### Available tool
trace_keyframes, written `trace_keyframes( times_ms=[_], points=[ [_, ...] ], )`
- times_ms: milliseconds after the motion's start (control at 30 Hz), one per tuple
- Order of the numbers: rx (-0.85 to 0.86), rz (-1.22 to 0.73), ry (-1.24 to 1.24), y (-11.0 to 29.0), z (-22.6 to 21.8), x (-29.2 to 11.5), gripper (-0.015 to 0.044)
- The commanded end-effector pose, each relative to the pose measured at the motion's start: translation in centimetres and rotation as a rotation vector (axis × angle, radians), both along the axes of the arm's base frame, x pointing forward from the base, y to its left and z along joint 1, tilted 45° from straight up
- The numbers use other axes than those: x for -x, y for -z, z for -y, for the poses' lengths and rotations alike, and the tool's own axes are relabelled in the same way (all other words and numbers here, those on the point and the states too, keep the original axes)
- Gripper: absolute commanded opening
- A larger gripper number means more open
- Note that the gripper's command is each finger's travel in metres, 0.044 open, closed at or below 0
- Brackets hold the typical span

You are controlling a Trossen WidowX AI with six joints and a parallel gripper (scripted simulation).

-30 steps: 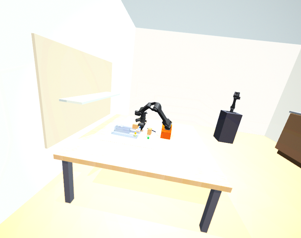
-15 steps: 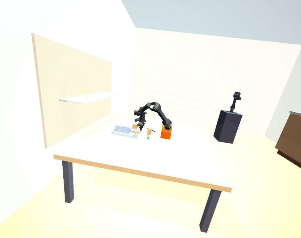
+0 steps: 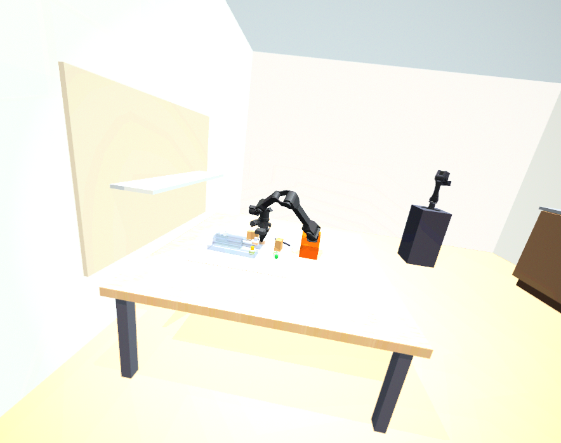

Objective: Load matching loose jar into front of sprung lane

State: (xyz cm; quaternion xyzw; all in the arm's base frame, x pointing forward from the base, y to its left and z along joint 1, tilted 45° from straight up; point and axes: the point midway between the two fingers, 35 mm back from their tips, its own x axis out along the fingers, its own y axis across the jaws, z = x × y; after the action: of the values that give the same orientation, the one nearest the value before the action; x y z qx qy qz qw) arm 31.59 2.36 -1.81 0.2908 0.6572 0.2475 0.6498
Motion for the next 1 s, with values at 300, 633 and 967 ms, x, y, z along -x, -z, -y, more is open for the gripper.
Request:
trace_keyframes(
  times_ms=[300,633,967],
  points=[
    [-0.002,0.025,0.005,-0.4,0.1,-1.5,0.0000],
    [-0.002,0.025,0.005,-0.4,0.1,-2.0,0.0000],
    [-0.002,0.025,0.005,-0.5,0.2,-2.4,0.0000]
  ],
)
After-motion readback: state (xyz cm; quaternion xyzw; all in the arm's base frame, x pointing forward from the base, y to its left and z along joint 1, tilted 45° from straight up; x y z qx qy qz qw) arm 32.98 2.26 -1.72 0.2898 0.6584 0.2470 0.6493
